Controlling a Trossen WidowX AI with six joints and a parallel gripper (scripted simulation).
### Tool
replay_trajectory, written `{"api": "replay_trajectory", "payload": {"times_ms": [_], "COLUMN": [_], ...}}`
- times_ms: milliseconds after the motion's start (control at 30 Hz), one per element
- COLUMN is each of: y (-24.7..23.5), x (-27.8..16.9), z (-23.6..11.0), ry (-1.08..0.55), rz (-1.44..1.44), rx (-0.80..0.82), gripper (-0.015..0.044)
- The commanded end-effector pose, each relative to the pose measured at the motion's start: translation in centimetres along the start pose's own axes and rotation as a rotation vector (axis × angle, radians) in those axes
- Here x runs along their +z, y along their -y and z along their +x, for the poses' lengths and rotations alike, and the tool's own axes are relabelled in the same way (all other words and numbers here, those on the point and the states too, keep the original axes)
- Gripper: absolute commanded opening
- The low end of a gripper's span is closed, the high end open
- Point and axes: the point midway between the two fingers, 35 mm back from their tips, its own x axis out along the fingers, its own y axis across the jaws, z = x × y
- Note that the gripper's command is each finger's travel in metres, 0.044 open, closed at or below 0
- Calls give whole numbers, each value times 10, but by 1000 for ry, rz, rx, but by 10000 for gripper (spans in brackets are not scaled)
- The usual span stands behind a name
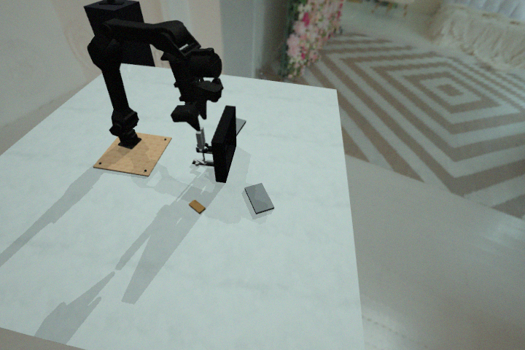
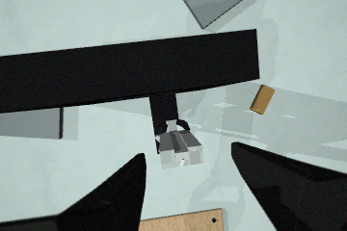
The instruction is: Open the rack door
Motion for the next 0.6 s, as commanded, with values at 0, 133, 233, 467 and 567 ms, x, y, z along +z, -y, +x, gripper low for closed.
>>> {"api": "replay_trajectory", "payload": {"times_ms": [0, 133, 233, 467, 567], "y": [-1, -1, -1, -1, -1], "x": [-5, -8, -8, -8, -8], "z": [-2, -3, 0, 11, 16], "ry": [-72, -103, -106, -117, -122], "rz": [-15, -19, -19, -21, -21], "rx": [19, 26, 26, 26, 26], "gripper": [286, 286, 286, 286, 286]}}
